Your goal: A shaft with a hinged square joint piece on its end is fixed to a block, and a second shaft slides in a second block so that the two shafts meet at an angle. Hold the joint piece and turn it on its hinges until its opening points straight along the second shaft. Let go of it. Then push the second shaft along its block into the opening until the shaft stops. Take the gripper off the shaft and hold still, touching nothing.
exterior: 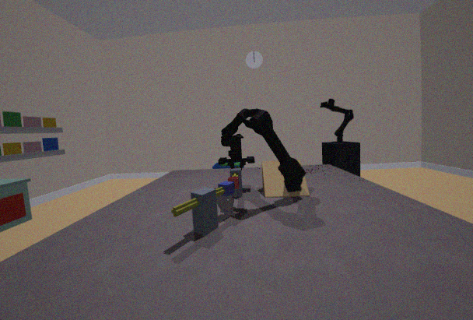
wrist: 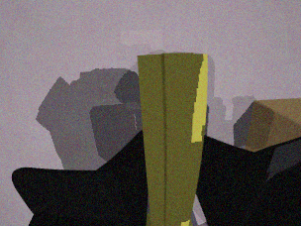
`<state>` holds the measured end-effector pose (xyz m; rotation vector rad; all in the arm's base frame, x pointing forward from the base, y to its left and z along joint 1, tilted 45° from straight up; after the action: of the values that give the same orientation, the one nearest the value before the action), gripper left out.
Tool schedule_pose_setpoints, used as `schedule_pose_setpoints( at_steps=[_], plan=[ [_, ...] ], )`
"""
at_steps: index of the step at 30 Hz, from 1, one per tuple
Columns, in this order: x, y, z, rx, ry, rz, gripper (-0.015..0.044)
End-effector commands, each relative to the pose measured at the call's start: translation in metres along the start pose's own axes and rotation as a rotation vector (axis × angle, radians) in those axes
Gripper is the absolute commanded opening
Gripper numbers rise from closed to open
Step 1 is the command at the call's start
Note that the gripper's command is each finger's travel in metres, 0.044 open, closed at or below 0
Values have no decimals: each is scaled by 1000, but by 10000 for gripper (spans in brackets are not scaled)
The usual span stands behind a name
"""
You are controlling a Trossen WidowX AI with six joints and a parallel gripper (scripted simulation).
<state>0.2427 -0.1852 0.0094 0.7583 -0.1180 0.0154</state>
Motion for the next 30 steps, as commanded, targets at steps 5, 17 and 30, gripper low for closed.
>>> schedule_pose_setpoints(
  at_steps=[5,17,30],
  plan=[
    [0,0,0,2,1,1,0],
    [0,0,0,2,1,1,93],
    [0,0,0,2,1,1,434]
  ],
)
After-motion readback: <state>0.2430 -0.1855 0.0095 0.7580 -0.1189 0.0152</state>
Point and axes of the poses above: the point midway between the two fingers, 35 mm back from their tips, its own z axis back along the fingers, its own x axis across the jaws, y = z × x, the point moved 5 cm from there along z, back along the fingers, and after that the axes turned 8 degrees about z, right-handed, at the moved point
